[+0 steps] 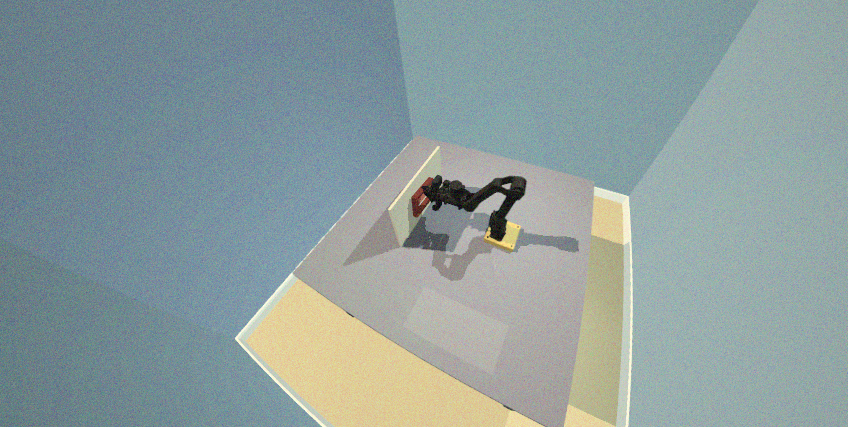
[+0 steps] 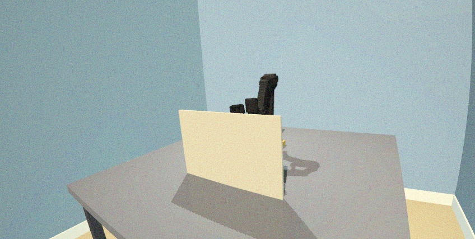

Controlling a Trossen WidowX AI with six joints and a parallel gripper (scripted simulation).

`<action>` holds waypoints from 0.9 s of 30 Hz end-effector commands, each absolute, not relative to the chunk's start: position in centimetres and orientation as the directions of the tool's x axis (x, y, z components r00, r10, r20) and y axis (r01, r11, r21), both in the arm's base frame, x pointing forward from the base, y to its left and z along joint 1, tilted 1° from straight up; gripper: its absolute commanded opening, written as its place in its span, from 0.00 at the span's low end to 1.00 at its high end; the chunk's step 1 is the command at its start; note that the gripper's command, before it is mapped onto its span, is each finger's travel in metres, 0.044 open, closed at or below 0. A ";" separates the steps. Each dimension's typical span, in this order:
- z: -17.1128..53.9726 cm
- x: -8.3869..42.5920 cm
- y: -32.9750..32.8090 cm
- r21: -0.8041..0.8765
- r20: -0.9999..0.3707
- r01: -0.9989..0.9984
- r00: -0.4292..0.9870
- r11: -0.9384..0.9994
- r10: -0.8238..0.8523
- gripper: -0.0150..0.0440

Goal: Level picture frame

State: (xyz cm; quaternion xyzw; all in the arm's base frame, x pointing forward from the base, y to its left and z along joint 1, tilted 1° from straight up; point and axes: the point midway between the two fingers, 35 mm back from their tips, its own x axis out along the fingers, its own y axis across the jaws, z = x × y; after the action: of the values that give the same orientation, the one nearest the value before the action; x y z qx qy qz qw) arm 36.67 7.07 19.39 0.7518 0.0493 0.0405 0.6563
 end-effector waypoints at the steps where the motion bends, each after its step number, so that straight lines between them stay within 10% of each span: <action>1: 19.7 36.7 7.2 0.991 0.007 0.010 0.992 -0.133 0.129 0.25; 27: 19.9 36.6 7.7 0.991 0.007 0.010 0.992 -0.133 0.129 0.25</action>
State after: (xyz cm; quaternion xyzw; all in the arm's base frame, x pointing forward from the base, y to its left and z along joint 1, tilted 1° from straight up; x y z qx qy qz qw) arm 36.56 7.58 19.42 0.7515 0.0523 0.0417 0.6564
